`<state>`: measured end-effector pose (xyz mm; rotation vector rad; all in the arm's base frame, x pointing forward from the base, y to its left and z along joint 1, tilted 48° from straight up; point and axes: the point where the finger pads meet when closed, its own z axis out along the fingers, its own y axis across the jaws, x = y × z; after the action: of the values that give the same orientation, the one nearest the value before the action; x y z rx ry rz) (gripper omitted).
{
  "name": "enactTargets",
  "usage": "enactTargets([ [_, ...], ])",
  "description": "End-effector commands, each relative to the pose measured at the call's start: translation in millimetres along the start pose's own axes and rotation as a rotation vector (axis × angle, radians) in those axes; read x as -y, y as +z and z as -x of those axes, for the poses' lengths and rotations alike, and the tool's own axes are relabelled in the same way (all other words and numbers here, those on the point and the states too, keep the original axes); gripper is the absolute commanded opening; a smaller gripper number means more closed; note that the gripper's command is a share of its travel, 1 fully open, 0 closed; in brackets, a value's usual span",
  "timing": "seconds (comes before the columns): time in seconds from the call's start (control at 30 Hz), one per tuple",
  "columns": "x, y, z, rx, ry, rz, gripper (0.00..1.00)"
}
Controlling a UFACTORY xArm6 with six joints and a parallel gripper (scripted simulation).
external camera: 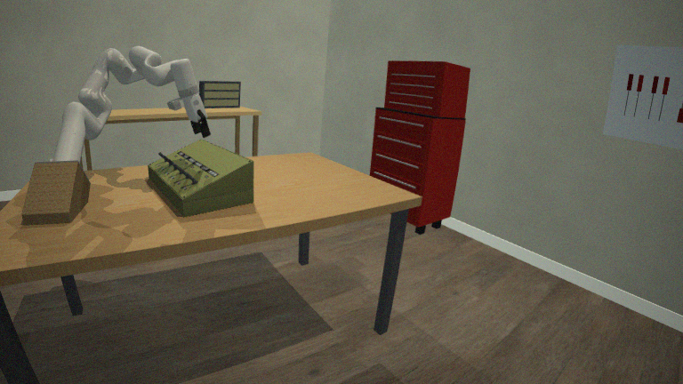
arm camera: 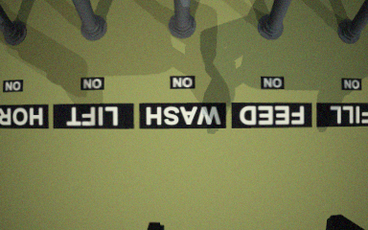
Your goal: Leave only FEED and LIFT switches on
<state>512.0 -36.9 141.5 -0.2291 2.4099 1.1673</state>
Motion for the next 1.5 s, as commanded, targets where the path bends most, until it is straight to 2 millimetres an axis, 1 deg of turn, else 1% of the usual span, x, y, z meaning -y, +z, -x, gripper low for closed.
enactTargets([
  [0.0, 0.3, -1.3, 1.3, 0.003, -0.002, -0.002, 1.0],
  [1.03, 1.8, -1.3, 1.3, 0.003, -0.002, -0.002, 1.0],
  [1.23, 12.7, -1.3, 1.3, 0.002, -0.002, -0.002, 1.0],
  [1.47, 36.5, -1.4, 1.4, 0.003, -0.002, -0.002, 1.0],
])
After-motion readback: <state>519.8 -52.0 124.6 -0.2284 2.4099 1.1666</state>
